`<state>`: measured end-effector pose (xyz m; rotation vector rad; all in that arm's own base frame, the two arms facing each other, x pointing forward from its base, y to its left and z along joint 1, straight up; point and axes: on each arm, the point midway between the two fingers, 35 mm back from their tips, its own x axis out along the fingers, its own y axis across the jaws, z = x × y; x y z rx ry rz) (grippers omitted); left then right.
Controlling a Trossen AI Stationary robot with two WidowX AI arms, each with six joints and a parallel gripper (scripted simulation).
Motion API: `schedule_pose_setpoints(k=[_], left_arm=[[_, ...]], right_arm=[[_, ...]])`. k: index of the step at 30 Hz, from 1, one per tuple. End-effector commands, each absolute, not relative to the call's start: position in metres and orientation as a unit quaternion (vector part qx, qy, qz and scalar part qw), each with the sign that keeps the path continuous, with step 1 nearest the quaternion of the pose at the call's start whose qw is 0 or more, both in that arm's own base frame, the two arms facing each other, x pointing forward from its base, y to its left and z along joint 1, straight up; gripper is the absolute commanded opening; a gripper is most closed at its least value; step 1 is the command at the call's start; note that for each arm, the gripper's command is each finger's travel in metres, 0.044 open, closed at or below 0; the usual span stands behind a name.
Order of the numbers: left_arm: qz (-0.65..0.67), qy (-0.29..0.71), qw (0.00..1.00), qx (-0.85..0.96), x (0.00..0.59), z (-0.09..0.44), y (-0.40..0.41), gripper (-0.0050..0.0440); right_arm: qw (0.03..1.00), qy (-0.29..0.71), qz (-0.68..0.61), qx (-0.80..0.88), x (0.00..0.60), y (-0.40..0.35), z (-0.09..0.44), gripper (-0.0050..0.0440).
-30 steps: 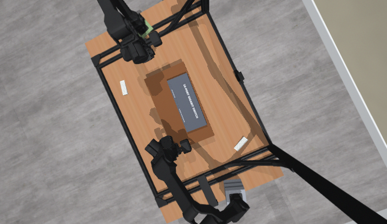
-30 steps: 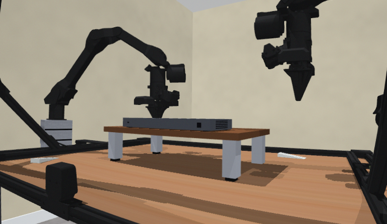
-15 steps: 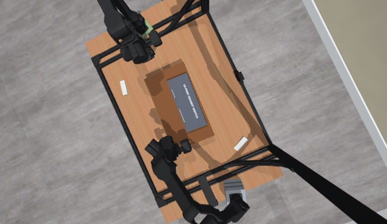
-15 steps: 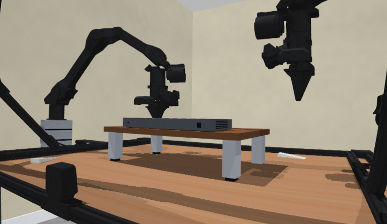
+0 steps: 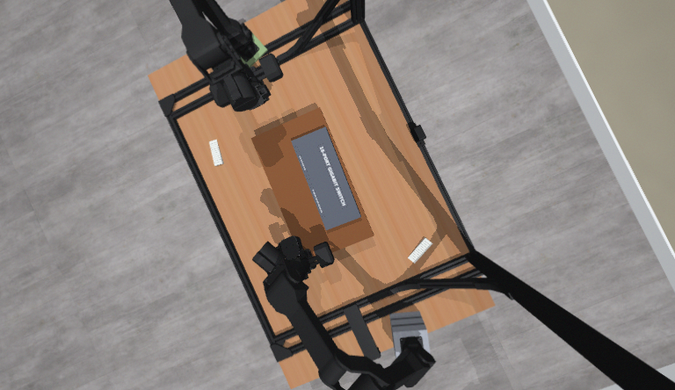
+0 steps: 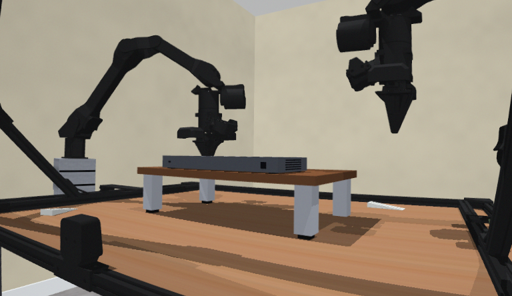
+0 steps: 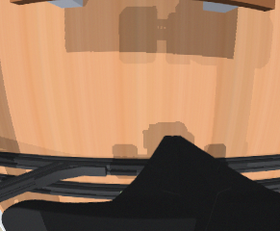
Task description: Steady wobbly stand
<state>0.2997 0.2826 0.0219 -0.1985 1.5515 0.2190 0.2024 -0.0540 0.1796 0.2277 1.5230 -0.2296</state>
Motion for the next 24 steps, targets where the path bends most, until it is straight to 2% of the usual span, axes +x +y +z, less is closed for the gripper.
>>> schedule_pose_setpoints(k=[1,8,9,24], left_arm=[[0.096,0.701,0.701,-0.096,0.299,0.012,0.281,0.0],[0.096,0.701,0.701,-0.096,0.299,0.012,0.281,0.0],[0.098,0.698,0.704,-0.089,0.299,0.082,0.281,0.0],[0.098,0.698,0.704,-0.089,0.299,0.082,0.281,0.0]], right_arm=[[0.712,0.687,-0.104,0.103,0.202,-0.054,0.18,0.0],[0.712,0.687,-0.104,0.103,0.202,-0.054,0.18,0.0],[0.712,0.687,-0.104,0.103,0.202,-0.054,0.18,0.0],[0.712,0.687,-0.104,0.103,0.202,-0.054,0.18,0.0]])
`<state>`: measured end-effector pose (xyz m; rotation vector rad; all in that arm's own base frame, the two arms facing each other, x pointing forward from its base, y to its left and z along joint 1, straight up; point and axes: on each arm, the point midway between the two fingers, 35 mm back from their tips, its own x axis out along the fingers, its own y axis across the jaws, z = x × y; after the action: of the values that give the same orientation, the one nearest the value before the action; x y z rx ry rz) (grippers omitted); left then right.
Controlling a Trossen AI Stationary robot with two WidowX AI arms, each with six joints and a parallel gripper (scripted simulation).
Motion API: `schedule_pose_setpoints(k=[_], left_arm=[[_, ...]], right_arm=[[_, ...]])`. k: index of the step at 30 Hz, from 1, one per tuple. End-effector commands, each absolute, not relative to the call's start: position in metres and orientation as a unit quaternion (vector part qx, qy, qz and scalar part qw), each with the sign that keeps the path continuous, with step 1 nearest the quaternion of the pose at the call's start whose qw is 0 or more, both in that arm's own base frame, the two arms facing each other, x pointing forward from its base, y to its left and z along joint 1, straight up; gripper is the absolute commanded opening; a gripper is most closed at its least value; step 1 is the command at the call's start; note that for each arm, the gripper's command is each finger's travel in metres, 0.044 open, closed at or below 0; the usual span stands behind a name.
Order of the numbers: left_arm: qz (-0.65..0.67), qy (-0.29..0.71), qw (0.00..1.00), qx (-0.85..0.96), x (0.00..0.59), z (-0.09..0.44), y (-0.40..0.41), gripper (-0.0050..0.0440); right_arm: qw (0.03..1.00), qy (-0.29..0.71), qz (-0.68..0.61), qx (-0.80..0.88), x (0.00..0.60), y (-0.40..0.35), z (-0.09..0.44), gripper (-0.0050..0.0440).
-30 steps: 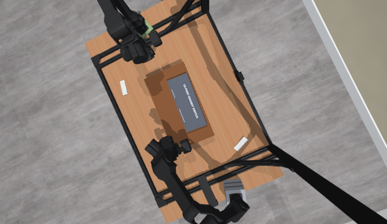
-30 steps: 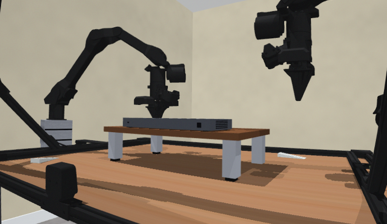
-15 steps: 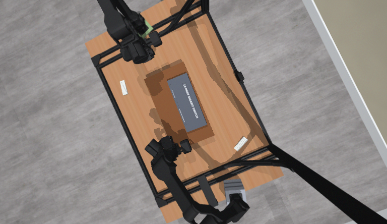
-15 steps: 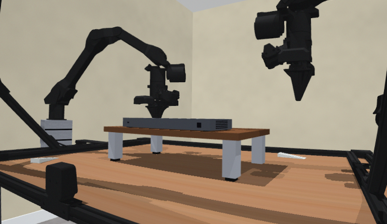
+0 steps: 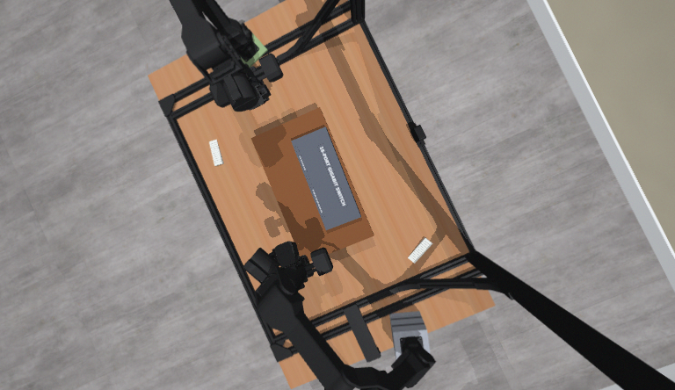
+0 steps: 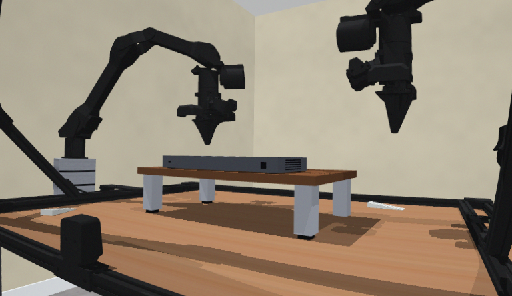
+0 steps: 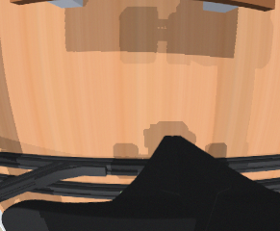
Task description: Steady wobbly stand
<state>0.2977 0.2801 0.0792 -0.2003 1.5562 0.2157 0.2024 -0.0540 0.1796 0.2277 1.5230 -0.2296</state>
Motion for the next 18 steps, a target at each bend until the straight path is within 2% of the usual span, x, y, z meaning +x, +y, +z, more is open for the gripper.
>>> schedule_pose_setpoints(k=[1,12,18], left_arm=[[0.098,0.698,0.704,-0.089,0.299,0.082,0.281,0.0],[0.227,0.504,0.833,-0.009,0.358,0.184,0.337,0.0],[0.227,0.504,0.833,-0.009,0.358,0.184,0.337,0.0]], right_arm=[[0.712,0.687,-0.104,0.103,0.202,-0.054,0.18,0.0],[0.712,0.687,-0.104,0.103,0.202,-0.054,0.18,0.0],[0.712,0.687,-0.104,0.103,0.202,-0.054,0.18,0.0]])
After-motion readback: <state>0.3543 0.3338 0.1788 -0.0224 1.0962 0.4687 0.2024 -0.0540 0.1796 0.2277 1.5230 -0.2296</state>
